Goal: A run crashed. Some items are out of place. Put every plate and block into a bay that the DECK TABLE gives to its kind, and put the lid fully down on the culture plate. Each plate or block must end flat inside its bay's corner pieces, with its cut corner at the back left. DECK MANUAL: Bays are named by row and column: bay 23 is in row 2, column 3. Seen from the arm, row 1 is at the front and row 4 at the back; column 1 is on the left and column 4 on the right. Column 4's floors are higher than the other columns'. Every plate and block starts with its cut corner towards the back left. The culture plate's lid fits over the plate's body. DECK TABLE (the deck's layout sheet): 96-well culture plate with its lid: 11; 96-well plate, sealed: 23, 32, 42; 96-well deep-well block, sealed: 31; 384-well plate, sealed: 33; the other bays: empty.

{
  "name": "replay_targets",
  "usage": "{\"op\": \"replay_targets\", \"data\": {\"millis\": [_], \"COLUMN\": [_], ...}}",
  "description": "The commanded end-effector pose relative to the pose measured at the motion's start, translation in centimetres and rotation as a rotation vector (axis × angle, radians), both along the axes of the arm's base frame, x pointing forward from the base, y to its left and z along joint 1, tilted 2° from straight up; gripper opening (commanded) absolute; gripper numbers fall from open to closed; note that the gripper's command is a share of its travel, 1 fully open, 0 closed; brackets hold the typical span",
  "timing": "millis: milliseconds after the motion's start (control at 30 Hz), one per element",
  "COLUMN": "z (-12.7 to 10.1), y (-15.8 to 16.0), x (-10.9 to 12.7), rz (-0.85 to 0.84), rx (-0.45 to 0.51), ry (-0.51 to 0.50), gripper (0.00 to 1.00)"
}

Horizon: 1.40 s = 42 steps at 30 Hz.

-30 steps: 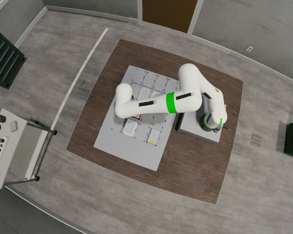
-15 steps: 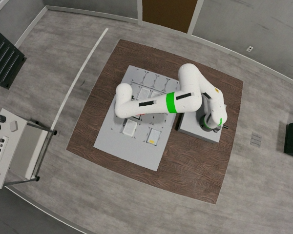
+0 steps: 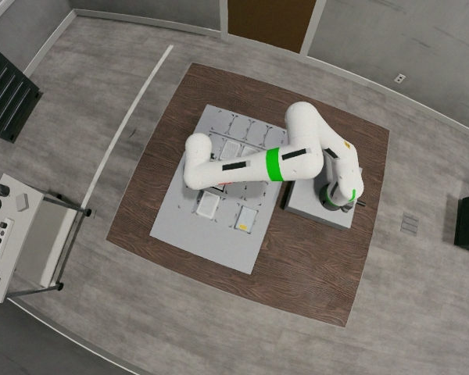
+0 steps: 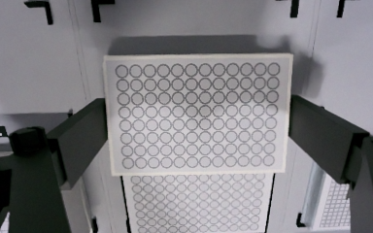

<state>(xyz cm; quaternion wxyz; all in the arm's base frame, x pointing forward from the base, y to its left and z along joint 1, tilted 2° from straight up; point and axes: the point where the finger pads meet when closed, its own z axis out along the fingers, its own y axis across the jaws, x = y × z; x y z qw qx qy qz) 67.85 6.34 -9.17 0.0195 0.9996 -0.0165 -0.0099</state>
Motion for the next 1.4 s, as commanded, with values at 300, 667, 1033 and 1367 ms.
{"op": "replay_targets", "data": {"millis": [300, 667, 1033, 1367], "z": [0.12, 0.12, 0.12, 0.12], "y": [0.01, 0.01, 0.01, 0.01], "x": [0.08, 0.08, 0.08, 0.08], "rz": [0.0, 0.0, 0.0, 0.0], "rx": [0.0, 0.0, 0.0, 0.0], "ry": [-0.002, -0.002, -0.002, -0.002], "gripper": [0.88, 0.87, 0.87, 0.86]}}
